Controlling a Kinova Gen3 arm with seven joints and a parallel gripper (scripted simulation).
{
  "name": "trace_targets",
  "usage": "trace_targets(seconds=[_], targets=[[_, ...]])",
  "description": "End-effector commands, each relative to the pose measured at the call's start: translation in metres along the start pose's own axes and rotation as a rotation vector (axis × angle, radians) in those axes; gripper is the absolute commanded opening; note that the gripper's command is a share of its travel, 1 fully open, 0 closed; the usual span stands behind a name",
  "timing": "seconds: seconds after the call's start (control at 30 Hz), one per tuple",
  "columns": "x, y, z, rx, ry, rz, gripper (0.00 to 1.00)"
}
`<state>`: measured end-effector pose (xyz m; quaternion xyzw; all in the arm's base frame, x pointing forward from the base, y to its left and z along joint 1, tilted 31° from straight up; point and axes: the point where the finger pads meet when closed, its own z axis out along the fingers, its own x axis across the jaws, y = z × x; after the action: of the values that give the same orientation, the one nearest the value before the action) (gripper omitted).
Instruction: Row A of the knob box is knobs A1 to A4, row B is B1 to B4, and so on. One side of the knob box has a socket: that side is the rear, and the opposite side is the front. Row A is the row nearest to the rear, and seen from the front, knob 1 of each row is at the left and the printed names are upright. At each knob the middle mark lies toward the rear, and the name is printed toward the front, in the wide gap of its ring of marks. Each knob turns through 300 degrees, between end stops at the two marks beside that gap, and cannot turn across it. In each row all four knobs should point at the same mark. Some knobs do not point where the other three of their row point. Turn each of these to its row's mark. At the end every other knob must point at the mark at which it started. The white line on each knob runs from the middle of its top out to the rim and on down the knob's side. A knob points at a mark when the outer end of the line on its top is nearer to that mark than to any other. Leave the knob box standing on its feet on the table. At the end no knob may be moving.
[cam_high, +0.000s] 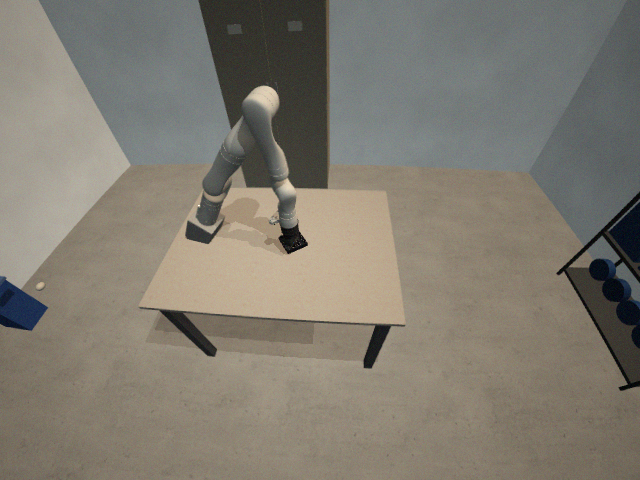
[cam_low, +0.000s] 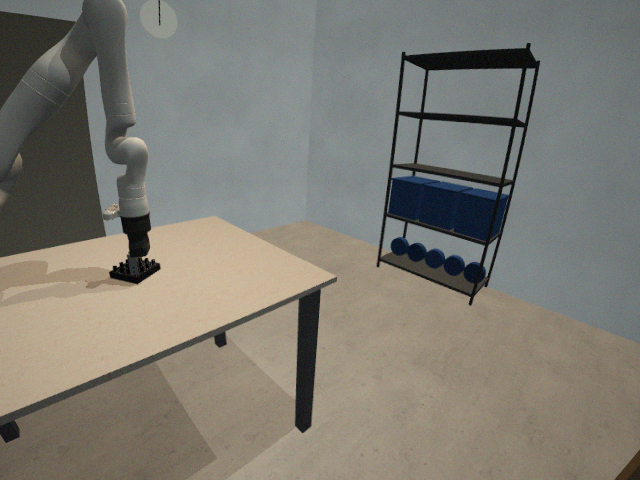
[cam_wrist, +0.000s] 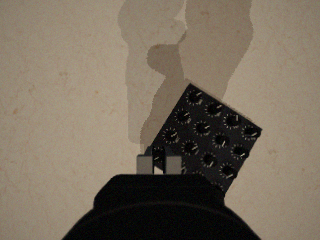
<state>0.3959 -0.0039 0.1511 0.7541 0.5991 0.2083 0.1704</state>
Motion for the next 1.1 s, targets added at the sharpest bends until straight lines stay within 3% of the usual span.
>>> trace_targets(seconds=[0.0, 1.07], targets=[[-0.0002, 0.0007, -0.0003, -0.003, -0.001, 0.039, 0.30], [-0.0002, 0.0007, -0.0003, -0.003, 0.000, 0.453, 0.30]])
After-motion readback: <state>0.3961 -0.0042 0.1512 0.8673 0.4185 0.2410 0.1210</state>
